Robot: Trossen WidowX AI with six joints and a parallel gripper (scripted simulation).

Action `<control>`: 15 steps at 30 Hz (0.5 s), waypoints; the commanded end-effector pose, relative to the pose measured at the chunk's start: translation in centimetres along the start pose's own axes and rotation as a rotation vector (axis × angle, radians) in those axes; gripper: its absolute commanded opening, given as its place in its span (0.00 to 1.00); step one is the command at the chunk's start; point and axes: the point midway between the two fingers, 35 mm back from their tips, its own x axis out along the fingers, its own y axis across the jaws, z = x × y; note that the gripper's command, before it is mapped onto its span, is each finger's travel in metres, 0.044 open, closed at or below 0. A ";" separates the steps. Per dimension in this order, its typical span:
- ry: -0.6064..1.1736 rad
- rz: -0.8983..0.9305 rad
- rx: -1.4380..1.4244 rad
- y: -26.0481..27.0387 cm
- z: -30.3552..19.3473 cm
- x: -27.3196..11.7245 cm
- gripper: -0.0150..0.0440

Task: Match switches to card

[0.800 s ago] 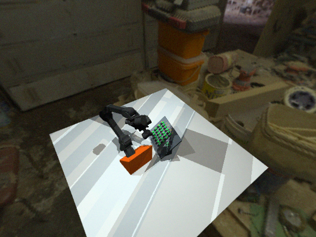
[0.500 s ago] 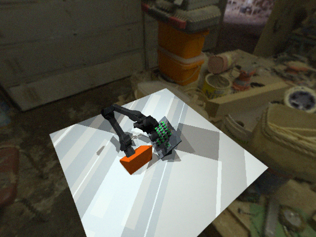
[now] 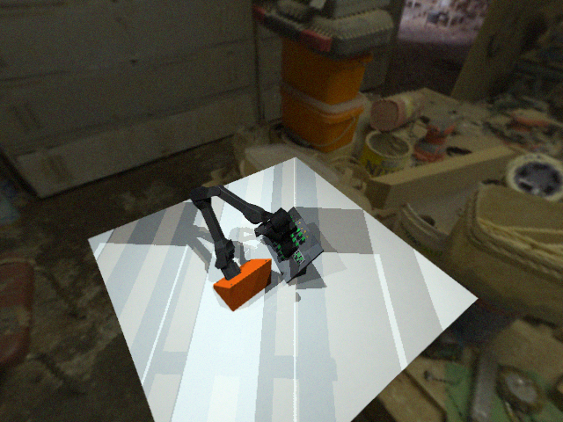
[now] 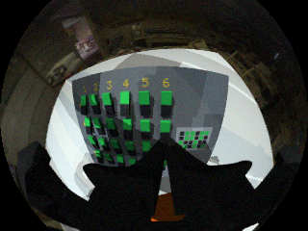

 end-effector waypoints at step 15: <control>-0.007 -0.005 0.004 -0.1 0.3 2.4 0.25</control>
